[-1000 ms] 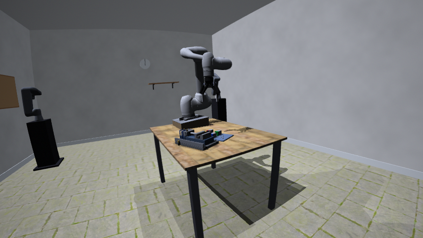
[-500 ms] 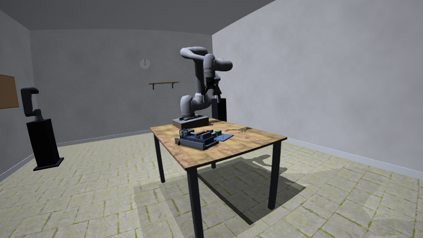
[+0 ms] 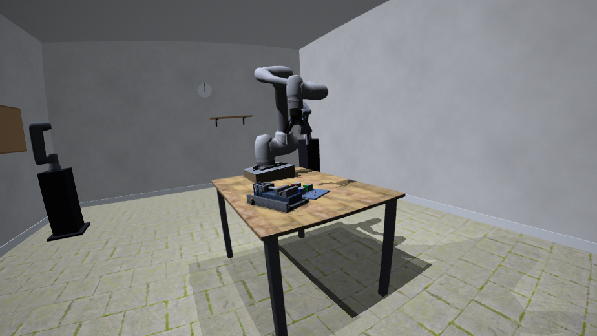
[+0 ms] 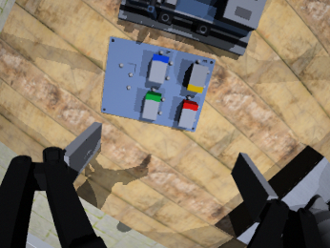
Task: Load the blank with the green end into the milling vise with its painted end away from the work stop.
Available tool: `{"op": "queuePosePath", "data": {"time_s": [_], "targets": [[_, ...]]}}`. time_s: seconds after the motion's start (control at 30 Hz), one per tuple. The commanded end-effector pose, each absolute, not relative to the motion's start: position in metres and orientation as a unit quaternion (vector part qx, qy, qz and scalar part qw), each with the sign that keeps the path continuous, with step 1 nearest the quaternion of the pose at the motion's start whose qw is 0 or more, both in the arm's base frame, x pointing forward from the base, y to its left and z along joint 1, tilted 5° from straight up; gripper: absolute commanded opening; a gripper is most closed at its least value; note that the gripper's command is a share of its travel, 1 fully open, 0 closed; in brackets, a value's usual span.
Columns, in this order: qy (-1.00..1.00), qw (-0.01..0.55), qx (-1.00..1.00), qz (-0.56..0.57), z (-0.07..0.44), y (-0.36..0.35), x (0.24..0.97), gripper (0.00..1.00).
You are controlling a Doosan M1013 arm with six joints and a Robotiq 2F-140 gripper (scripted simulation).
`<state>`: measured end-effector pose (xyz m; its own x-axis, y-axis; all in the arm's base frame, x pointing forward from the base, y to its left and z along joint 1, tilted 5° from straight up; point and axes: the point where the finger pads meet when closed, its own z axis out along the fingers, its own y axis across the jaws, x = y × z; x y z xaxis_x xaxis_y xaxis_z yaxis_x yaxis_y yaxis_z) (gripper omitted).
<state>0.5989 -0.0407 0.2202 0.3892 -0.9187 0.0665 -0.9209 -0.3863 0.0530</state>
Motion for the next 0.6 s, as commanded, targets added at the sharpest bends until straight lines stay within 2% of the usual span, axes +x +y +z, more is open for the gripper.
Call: {"op": "queuePosePath", "data": {"time_s": [0.0, 0.57], "targets": [[-0.552, 0.040, 0.832, 0.013, 0.2207, -0.0412, 0.5990, 1.00], [-0.552, 0.040, 0.832, 0.013, 0.2240, -0.0452, 0.6003, 1.00]]}}
